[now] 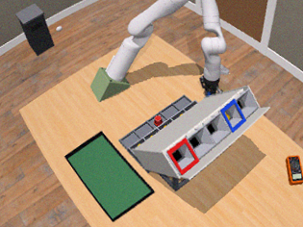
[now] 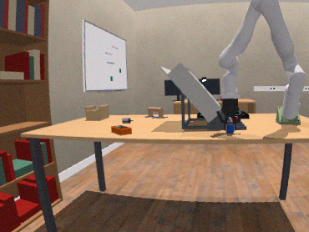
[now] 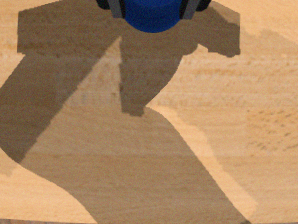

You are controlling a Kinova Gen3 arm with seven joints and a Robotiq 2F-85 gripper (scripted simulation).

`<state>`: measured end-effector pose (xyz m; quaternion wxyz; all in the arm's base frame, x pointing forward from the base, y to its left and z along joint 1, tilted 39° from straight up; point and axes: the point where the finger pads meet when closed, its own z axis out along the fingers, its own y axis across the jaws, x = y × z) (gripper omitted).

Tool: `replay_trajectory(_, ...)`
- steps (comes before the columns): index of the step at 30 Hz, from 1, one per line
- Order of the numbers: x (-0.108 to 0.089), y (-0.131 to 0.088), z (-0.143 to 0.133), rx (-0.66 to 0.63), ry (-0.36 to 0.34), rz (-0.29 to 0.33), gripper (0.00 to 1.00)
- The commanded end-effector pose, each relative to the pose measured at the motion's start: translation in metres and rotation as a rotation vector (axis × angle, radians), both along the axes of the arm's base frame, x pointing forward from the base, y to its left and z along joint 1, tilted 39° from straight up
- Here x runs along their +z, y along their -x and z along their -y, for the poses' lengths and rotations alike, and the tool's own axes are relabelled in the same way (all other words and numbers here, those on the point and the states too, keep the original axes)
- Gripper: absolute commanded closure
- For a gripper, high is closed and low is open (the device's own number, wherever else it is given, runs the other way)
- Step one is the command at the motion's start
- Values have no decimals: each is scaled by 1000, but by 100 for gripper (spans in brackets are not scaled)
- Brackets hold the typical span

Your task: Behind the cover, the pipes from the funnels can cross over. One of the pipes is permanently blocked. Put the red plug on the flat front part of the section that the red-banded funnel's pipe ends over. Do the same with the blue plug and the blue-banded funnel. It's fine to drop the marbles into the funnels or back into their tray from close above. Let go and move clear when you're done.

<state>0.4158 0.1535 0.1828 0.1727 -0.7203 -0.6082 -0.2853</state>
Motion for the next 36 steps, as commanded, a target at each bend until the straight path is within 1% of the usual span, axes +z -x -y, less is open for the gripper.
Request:
replay_trajectory(1,0,0,0,0,0,0,100)
replay_trajectory(15,0,0,0,0,0,0,100)
replay_trajectory(16,55,14,42,1,0,-2,100)
replay_trajectory(18,58,15,44,1,0,-2,100)
replay_trajectory(19,62,16,48,1,0,-2,100)
replay_trajectory(22,89,23,68,1,0,-2,100)
replay_trajectory(32,89,23,68,1,0,-2,100)
replay_trajectory(33,86,23,67,-215,-57,-170,100)
replay_trajectory(35,86,23,67,-226,-60,-178,100)
replay_trajectory(36,86,23,67,-246,-66,-192,100)
